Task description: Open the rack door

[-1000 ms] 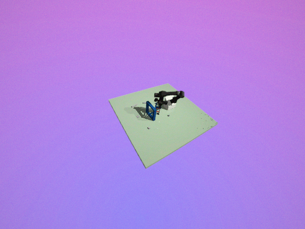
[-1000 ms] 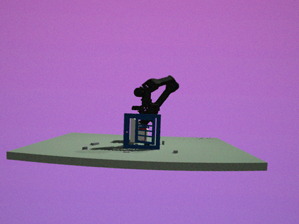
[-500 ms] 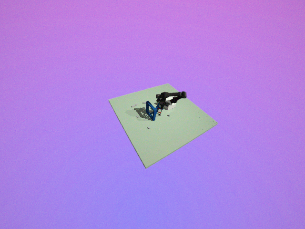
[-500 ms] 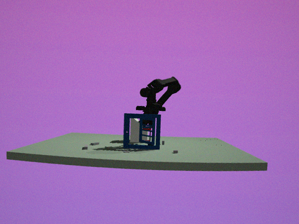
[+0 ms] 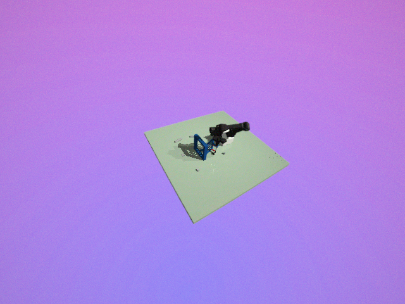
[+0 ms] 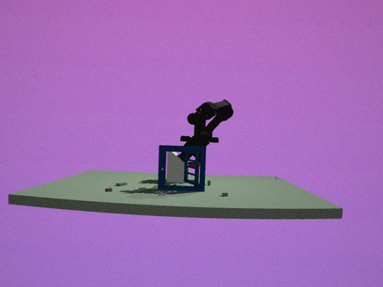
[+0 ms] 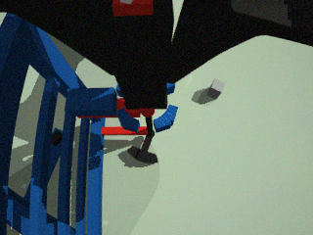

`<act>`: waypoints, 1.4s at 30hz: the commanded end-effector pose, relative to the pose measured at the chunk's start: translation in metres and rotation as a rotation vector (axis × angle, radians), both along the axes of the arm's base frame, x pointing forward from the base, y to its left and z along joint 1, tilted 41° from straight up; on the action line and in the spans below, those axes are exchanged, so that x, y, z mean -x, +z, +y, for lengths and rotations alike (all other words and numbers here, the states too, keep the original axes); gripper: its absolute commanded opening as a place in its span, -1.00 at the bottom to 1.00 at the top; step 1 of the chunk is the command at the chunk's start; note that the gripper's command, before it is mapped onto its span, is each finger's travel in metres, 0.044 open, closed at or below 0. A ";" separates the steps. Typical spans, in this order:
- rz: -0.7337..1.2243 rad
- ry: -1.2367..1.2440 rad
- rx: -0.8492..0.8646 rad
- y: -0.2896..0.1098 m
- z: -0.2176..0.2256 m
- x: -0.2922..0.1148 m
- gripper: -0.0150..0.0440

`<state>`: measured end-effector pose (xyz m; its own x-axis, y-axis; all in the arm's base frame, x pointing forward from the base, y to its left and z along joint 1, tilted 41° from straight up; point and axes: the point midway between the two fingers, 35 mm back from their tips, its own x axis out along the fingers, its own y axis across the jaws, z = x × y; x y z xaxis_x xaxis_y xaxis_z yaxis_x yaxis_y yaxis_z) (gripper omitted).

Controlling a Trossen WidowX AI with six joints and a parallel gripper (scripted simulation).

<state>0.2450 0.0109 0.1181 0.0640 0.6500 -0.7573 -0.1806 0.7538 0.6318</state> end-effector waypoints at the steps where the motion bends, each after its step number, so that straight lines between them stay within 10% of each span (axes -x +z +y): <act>1: 0.035 -0.046 -0.011 0.005 0.006 -0.001 -0.45; 39: 0.251 -0.297 -0.035 0.037 0.041 -0.011 -0.45; 42: 0.251 -0.297 -0.035 0.037 0.041 -0.011 -0.18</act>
